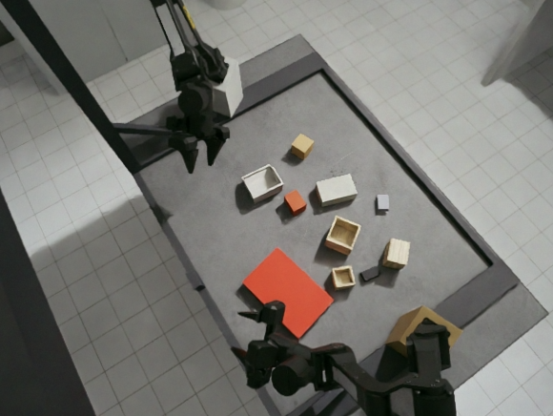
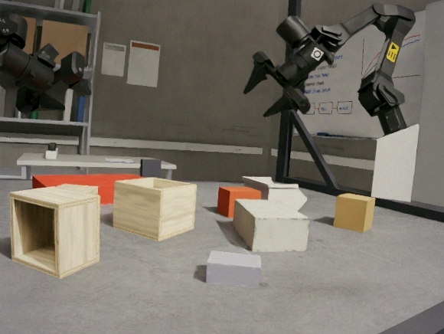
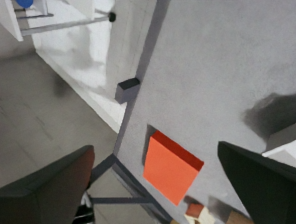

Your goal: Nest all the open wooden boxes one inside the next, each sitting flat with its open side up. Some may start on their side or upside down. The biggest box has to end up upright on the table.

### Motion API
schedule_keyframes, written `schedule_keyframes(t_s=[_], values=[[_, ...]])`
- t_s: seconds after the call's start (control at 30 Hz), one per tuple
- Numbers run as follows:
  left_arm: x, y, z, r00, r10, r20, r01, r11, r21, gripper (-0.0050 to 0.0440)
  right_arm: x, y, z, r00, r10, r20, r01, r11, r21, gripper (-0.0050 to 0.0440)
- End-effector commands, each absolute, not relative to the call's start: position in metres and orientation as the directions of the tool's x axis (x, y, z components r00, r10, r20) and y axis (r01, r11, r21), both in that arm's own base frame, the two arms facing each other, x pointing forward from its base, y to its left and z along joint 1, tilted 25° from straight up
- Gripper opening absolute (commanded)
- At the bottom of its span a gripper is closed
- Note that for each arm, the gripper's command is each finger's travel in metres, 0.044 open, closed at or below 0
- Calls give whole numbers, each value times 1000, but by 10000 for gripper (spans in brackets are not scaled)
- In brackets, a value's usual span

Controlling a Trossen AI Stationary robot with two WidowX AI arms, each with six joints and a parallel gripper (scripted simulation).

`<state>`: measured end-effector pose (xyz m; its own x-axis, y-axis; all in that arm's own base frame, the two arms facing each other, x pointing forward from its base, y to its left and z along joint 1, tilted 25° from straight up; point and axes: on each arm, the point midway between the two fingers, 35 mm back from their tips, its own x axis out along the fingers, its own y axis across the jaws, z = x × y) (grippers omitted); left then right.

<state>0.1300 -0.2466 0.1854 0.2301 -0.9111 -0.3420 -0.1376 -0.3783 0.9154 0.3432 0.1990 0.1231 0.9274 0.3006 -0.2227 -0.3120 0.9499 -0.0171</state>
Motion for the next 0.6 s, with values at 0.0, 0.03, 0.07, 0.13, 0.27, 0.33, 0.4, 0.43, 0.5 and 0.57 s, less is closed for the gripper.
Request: schedule_keyframes(t_s=[0.0, 0.03, 0.07, 0.13, 0.27, 0.33, 0.4, 0.43, 0.5, 0.57], values=[[130, -247, 192, 234, -916, -326, -149, -365, 919, 400, 344, 199, 130, 931, 302, -206, -311, 950, -11, 400], [130, -247, 192, 234, -916, -326, -149, -365, 919, 400, 344, 199, 130, 931, 302, -206, -311, 950, -11, 400], [130, -247, 192, 234, -916, -326, -149, -365, 919, 400, 344, 199, 130, 931, 302, -206, -311, 950, -11, 400], [130, -247, 192, 234, -916, -326, -149, -365, 919, 400, 344, 199, 130, 931, 302, -206, -311, 950, -11, 400], [130, -247, 192, 234, -916, -326, -149, -365, 919, 400, 344, 199, 130, 931, 302, -206, -311, 950, -11, 400], [130, -247, 192, 234, -916, -326, -149, -365, 919, 400, 344, 199, 130, 931, 302, -206, -311, 950, -11, 400], [130, -247, 192, 234, -916, -326, -149, -365, 919, 400, 344, 199, 130, 931, 302, -206, -311, 950, -11, 400], [130, -247, 192, 234, -916, -326, -149, -365, 919, 400, 344, 199, 130, 931, 302, -206, -311, 950, -11, 400], [130, -247, 192, 234, -916, -326, -149, -365, 919, 400, 344, 199, 130, 931, 302, -206, -311, 950, -11, 400], [133, -247, 191, 237, -912, -335, -127, -371, 920, 400, 344, 199, 130, 930, 303, -208, -311, 950, -4, 400]])
